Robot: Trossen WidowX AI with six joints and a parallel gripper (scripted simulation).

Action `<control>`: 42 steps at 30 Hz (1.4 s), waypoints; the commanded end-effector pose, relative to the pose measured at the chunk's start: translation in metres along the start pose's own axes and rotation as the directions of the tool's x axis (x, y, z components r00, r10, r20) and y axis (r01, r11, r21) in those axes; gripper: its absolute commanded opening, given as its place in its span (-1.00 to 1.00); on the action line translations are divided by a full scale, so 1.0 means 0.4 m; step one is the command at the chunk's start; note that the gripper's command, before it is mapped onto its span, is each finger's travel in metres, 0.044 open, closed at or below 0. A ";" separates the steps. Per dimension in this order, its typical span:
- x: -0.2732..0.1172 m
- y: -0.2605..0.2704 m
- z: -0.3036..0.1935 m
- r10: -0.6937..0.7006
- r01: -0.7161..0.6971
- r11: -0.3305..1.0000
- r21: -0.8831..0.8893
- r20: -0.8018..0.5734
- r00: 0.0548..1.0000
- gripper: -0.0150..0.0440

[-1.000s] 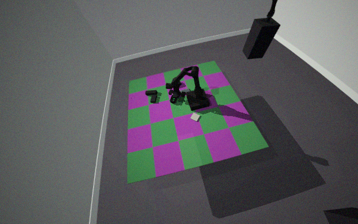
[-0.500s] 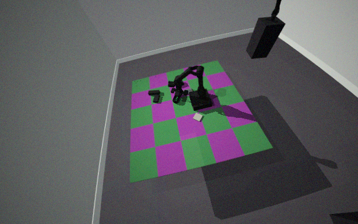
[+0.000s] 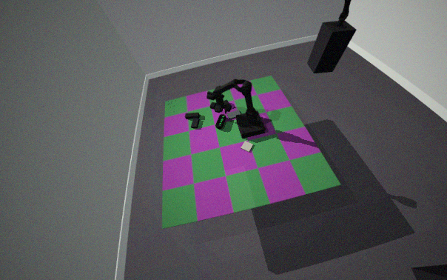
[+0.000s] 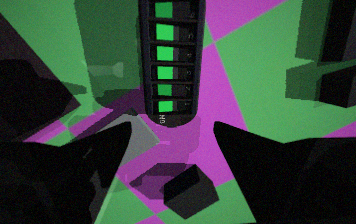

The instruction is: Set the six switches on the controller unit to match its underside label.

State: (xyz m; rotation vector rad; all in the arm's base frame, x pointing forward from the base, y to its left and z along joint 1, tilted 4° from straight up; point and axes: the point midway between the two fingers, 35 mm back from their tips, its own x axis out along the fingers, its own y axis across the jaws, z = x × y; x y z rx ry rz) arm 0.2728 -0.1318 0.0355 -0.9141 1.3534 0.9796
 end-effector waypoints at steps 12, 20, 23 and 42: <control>0.062 -0.004 -0.006 0.009 -0.009 1.000 -0.005 -0.003 1.000 1.00; 0.095 -0.004 -0.006 0.009 -0.009 1.000 -0.005 -0.003 1.000 1.00; 0.107 -0.003 -0.006 0.009 -0.009 1.000 -0.005 -0.003 1.000 1.00; 0.149 0.001 -0.005 0.009 -0.009 1.000 -0.005 -0.003 1.000 0.58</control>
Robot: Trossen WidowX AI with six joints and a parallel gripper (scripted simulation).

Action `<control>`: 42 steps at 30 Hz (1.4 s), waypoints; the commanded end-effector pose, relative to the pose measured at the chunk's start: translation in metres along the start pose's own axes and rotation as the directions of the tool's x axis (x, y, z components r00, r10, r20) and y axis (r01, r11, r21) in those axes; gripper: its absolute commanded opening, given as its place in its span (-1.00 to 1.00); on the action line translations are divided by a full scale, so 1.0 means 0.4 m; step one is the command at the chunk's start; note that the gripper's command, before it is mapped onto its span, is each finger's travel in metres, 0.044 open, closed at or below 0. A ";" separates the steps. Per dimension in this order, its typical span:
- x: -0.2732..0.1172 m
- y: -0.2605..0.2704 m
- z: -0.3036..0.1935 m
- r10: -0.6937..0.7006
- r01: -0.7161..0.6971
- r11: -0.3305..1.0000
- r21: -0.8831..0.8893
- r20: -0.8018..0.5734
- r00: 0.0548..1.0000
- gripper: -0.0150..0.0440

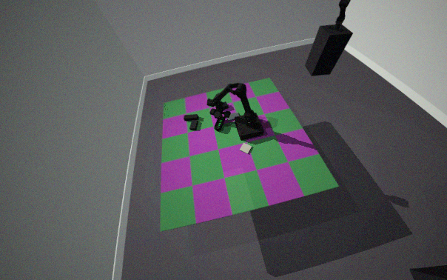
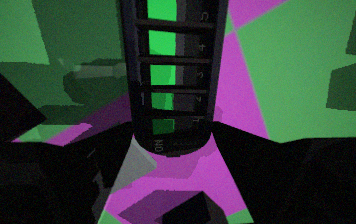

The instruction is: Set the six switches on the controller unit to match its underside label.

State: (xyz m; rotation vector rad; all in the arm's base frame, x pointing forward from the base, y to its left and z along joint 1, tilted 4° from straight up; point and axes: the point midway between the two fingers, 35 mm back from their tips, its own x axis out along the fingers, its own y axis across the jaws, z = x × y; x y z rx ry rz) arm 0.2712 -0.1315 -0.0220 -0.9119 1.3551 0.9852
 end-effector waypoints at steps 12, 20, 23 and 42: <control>0.005 0.001 -0.001 0.004 -0.004 1.000 -0.003 -0.004 1.000 0.24; 0.005 -0.010 0.004 0.004 -0.004 1.000 -0.003 -0.003 1.000 -0.47; 0.005 -0.016 0.007 0.003 -0.003 1.000 -0.003 -0.003 1.000 -0.49; 0.002 -0.036 0.017 0.003 -0.003 1.000 -0.003 -0.003 1.000 -0.49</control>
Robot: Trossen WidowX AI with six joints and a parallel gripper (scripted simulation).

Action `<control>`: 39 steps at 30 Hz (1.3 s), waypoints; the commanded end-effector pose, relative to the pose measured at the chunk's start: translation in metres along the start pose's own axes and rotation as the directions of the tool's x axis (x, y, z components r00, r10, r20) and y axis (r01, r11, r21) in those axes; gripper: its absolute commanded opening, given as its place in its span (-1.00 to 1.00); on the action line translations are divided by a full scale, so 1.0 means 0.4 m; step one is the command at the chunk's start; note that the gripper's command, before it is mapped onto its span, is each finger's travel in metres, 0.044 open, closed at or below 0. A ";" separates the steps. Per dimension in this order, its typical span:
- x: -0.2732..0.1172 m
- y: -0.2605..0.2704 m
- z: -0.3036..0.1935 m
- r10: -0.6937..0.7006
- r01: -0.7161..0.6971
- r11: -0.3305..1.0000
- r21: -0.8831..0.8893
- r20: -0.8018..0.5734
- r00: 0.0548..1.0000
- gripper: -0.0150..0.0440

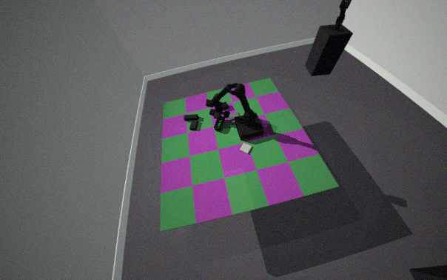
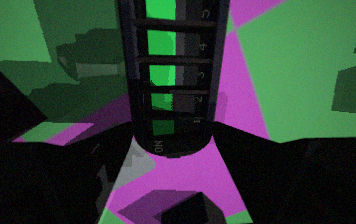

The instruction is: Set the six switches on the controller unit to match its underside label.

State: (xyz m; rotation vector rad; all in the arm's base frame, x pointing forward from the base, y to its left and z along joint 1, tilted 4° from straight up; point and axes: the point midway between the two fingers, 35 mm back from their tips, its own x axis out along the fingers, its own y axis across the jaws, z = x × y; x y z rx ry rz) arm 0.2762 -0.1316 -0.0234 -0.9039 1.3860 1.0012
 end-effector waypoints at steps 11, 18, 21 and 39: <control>-0.004 -0.036 0.019 -0.027 0.027 1.000 -0.004 0.014 1.000 -0.49; -0.005 -0.050 0.026 -0.027 0.027 1.000 -0.004 0.014 1.000 -0.49; -0.005 -0.056 0.029 -0.028 0.028 1.000 -0.004 0.014 1.000 -0.49; -0.008 -0.097 0.050 -0.029 0.029 1.000 -0.004 0.015 0.999 -0.49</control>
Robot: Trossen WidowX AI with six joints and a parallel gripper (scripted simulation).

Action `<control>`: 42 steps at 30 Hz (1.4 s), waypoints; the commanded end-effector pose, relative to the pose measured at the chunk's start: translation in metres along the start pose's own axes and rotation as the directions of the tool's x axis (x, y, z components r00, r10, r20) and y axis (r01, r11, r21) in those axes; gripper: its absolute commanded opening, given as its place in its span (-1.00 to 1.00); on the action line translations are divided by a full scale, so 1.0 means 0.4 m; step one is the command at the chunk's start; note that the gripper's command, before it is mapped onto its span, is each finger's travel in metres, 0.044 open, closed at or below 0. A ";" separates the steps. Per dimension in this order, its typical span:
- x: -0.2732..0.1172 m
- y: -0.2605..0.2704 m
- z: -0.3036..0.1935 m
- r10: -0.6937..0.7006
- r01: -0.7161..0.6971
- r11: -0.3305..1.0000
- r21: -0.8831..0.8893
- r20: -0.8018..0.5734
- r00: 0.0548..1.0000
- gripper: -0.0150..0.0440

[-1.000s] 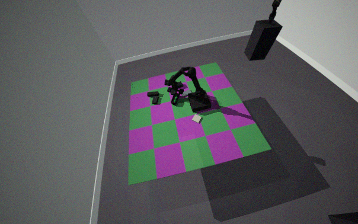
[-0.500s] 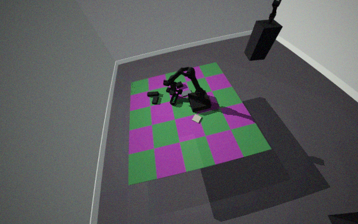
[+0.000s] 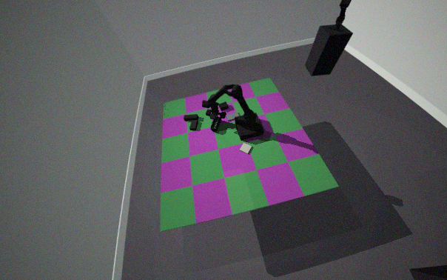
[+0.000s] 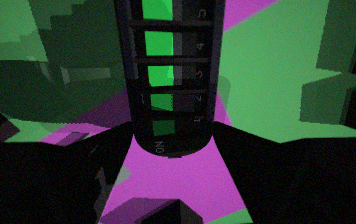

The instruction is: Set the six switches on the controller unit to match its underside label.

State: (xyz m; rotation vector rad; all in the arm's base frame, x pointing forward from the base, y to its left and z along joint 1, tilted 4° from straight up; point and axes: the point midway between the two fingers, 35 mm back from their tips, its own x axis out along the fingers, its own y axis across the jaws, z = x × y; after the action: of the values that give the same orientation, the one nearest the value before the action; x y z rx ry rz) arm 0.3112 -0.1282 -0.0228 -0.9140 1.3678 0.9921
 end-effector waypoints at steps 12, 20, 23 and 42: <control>0.000 -0.005 0.002 0.000 0.000 1.000 0.000 0.000 1.000 0.40; -0.122 -0.003 0.001 -0.010 0.010 1.000 0.000 0.008 1.000 1.00; -0.122 -0.003 0.001 -0.010 0.010 1.000 0.000 0.008 1.000 1.00; -0.318 0.001 -0.001 -0.008 0.008 1.000 0.005 0.003 1.000 -0.07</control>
State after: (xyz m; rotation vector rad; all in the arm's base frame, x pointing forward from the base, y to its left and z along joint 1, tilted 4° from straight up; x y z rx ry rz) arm 0.3187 -0.1334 0.1004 -0.9206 1.3554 0.9692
